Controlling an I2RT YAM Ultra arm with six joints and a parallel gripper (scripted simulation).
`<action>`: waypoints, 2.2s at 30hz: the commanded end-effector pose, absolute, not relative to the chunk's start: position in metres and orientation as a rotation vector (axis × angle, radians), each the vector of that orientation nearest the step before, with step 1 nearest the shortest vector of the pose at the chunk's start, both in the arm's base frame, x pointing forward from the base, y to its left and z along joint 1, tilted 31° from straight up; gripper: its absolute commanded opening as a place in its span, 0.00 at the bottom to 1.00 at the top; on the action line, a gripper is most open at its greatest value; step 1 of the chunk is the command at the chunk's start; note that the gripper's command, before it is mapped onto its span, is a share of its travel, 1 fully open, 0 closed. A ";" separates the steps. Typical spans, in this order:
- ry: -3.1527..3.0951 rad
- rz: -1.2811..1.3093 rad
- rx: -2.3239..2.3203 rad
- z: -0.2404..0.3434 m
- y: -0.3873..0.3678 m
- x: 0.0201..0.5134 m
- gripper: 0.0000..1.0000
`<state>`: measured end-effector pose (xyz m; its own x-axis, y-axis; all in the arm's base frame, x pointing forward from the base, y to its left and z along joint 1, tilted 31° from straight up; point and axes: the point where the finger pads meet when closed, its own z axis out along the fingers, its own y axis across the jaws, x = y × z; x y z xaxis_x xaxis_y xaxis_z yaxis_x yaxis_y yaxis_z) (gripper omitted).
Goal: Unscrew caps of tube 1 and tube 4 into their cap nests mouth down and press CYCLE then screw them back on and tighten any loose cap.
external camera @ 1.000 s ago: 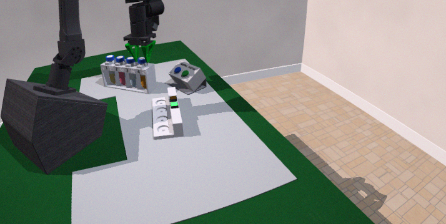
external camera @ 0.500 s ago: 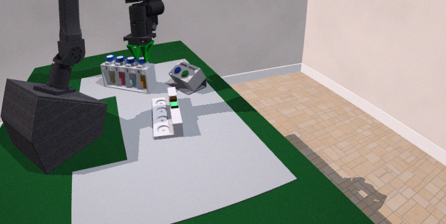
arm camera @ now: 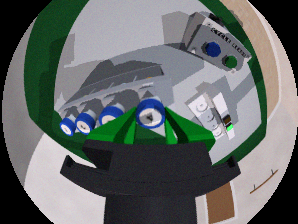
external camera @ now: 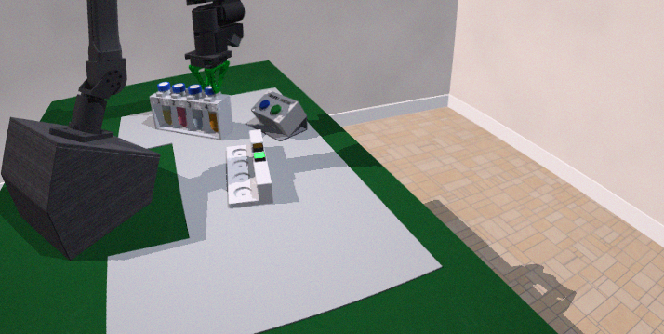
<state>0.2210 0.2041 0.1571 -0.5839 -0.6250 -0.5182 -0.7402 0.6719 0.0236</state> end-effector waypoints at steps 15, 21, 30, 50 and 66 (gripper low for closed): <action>2.643 0.497 -0.426 0.160 0.205 0.222 0.00; 2.643 0.497 -0.426 0.160 0.205 0.222 0.49; 2.643 0.497 -0.426 0.160 0.205 0.222 0.49; 2.318 0.283 -1.206 0.160 0.205 0.222 0.49; 2.217 0.232 -1.367 0.160 0.205 0.221 0.00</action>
<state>0.2211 0.2043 0.1568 -0.3651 -0.7819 -0.5053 -0.8693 0.4805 -0.1155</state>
